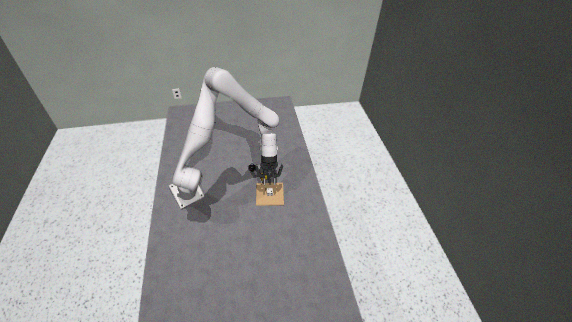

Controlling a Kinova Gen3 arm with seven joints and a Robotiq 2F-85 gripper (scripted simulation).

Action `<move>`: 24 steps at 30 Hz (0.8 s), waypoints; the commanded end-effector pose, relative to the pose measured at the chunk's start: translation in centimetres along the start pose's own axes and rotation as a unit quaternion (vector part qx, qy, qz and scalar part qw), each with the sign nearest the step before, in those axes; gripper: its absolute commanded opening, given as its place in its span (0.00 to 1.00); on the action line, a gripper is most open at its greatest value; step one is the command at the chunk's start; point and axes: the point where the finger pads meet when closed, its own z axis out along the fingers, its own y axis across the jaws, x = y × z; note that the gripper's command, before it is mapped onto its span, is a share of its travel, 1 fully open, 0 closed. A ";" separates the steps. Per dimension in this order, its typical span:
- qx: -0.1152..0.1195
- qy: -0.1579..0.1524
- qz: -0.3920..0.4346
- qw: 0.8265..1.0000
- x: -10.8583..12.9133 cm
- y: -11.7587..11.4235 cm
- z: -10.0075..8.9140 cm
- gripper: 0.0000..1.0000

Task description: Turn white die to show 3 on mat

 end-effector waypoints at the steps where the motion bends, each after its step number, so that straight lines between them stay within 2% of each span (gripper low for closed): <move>1: -0.004 -0.019 -0.004 1.000 0.2 0.1 0.1 0.46; 8: -0.003 -0.029 -0.004 1.000 0.3 0.1 0.1 0.46; 13: -0.003 -0.075 -0.004 0.997 0.3 0.1 0.2 0.46; 15: -0.003 -0.075 -0.004 0.997 0.3 0.1 0.2 0.46; 21: -0.004 -0.138 -0.004 0.990 0.5 0.1 0.2 0.46; 24: -0.004 -0.151 -0.004 0.989 0.6 0.1 0.2 0.46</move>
